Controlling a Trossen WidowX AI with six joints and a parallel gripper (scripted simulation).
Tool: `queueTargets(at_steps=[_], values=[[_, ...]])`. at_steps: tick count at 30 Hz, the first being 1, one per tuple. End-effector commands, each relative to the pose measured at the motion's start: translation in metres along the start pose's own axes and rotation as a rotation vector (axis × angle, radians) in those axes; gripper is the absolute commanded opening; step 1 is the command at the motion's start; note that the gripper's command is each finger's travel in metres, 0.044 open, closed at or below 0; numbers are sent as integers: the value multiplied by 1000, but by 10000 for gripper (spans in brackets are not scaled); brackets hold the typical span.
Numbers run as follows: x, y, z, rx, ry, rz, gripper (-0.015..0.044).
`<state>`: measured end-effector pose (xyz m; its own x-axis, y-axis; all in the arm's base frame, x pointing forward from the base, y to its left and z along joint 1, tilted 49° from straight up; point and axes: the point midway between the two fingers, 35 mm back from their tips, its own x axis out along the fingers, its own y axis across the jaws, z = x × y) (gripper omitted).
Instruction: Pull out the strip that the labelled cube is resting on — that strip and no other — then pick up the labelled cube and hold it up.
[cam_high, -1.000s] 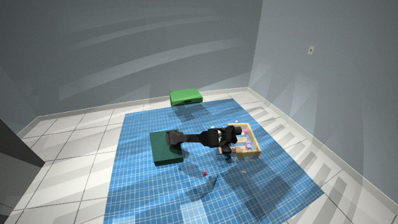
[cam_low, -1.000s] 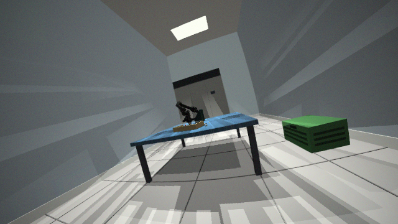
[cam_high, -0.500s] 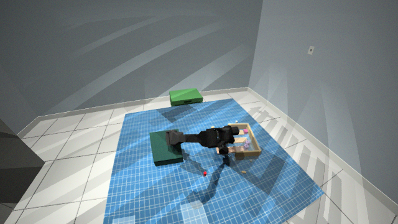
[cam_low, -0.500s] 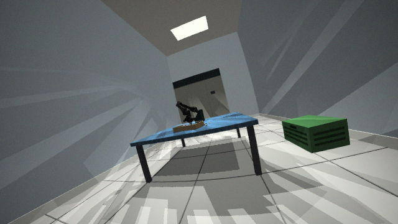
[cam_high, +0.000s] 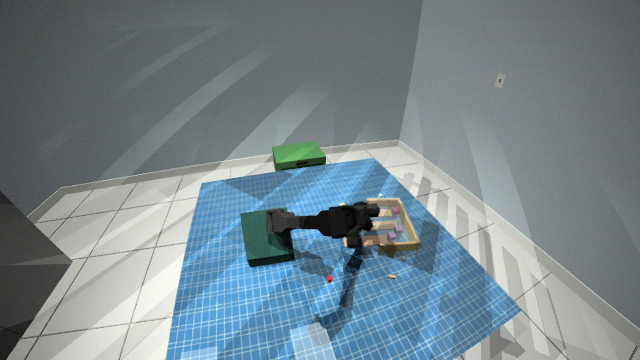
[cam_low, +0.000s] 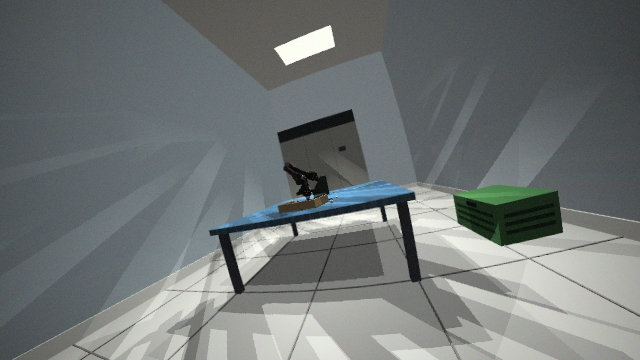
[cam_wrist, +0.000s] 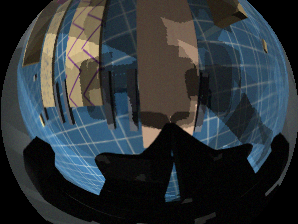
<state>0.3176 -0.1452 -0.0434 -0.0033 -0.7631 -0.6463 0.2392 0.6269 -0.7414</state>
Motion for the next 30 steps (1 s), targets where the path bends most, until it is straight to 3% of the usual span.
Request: queueTargets(at_steps=[1,30], values=[[3,0,-13,-9,20,0,0],[2,1,-57,-11,22,0,0]])
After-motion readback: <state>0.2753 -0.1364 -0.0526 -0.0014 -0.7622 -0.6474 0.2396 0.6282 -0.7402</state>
